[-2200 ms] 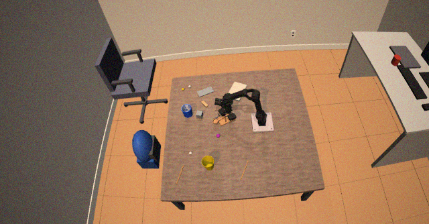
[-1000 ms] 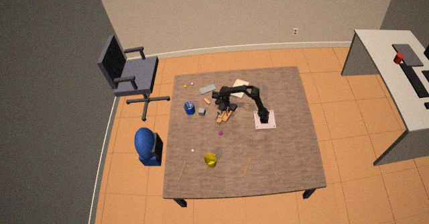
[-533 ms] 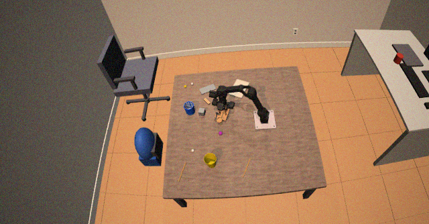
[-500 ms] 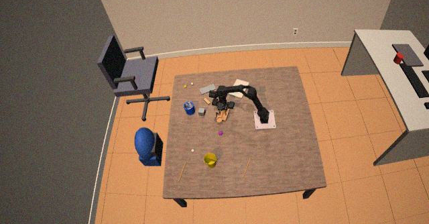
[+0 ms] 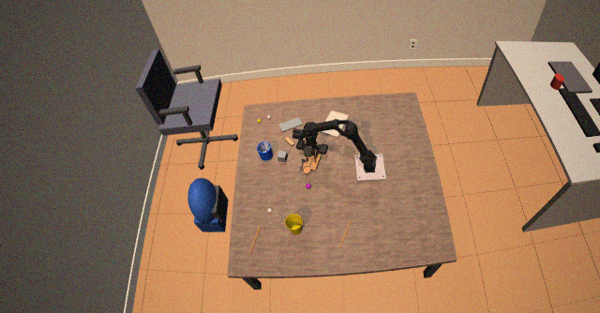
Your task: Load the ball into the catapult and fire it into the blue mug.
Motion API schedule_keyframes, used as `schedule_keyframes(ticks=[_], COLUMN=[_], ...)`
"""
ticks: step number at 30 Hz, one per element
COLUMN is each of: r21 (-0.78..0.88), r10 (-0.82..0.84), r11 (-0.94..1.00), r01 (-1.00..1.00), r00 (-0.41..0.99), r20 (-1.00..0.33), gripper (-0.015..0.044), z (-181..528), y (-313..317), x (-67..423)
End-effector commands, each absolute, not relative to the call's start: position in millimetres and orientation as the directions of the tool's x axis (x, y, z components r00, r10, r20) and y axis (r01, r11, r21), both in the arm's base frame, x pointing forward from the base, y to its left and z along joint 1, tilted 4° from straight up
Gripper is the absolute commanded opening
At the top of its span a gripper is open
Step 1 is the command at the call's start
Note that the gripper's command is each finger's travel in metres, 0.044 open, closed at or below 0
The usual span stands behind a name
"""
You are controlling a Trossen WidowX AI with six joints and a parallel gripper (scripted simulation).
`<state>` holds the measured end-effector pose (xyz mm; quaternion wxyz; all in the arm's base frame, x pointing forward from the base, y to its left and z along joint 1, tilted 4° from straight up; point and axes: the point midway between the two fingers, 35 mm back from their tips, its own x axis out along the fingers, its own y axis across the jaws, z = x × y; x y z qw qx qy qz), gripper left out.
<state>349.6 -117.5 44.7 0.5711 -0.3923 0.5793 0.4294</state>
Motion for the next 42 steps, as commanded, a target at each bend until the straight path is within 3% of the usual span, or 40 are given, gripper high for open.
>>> schedule_keyframes(ticks=[1, 15, 28, 32, 37, 42], r21=[0.037, 0.049, 0.049, 0.050, 0.053, 0.045], r10=[0.030, 0.036, 0.036, 0.036, 0.037, 0.035], r11=[0.319, 0.323, 0.323, 0.323, 0.323, 0.326], r01=[-0.947, -0.945, -0.945, -0.945, -0.945, -0.944], r00=[-0.029, -0.039, -0.039, -0.040, -0.043, -0.036], r20=[-0.999, -0.999, -0.999, -0.999, -0.998, -0.999], gripper=[0.0000, 0.0000, 0.0341, 0.0440, 0.0440, 0.0440], z=[43, 30, 30, 65, 127, 119], y=[-118, -117, -117, -119, -120, -120], x=[351, 349, 349, 354, 352, 354])
